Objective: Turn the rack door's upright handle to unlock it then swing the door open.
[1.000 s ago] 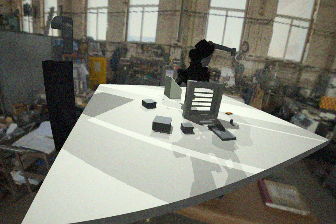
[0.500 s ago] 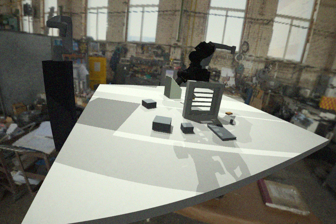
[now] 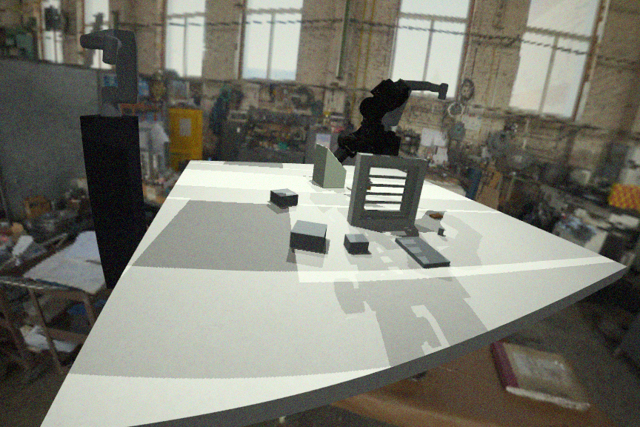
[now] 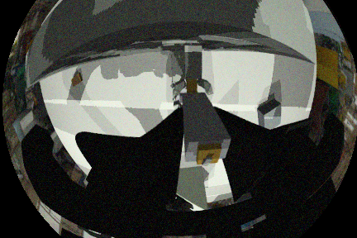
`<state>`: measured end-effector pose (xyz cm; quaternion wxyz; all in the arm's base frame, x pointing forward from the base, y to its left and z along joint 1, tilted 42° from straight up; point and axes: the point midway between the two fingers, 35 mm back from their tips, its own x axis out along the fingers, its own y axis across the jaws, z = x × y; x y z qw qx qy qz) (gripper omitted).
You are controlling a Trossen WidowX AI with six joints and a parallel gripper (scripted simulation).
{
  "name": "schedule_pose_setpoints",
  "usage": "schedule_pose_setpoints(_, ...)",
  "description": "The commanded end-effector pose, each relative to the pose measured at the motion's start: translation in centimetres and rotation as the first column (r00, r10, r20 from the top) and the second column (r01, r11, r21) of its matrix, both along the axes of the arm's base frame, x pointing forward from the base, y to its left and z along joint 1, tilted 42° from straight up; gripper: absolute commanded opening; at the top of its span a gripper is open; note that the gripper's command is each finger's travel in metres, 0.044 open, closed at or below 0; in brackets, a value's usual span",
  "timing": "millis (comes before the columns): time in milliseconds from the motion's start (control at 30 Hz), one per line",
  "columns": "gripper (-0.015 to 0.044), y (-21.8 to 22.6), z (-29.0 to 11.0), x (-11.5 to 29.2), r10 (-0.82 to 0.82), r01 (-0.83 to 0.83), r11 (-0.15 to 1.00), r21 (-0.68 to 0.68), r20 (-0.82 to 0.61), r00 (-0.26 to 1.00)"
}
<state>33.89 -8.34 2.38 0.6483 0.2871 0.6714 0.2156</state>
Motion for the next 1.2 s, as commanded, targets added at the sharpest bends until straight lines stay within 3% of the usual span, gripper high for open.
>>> schedule_pose_setpoints(0, 0.0013, -0.01, 0.03, 0.05, -0.027, 0.027, 1.000, 0.000, -0.020, 0.999)
schedule_pose_setpoints(233, 0.0013, -0.01, 0.03, 0.05, -0.272, 0.272, 0.962, -0.031, -0.238, 0.932)
schedule_pose_setpoints(500, 0.0013, -0.01, 0.03, 0.05, -0.517, 0.520, 0.844, -0.133, -0.459, 0.722)
schedule_pose_setpoints(833, 0.0013, -0.02, 0.03, 0.05, -0.709, 0.715, 0.613, -0.336, -0.634, 0.309)
schedule_pose_setpoints(1167, 0.0013, -0.02, 0.03, 0.05, -0.730, 0.741, 0.341, -0.578, -0.660, -0.178)
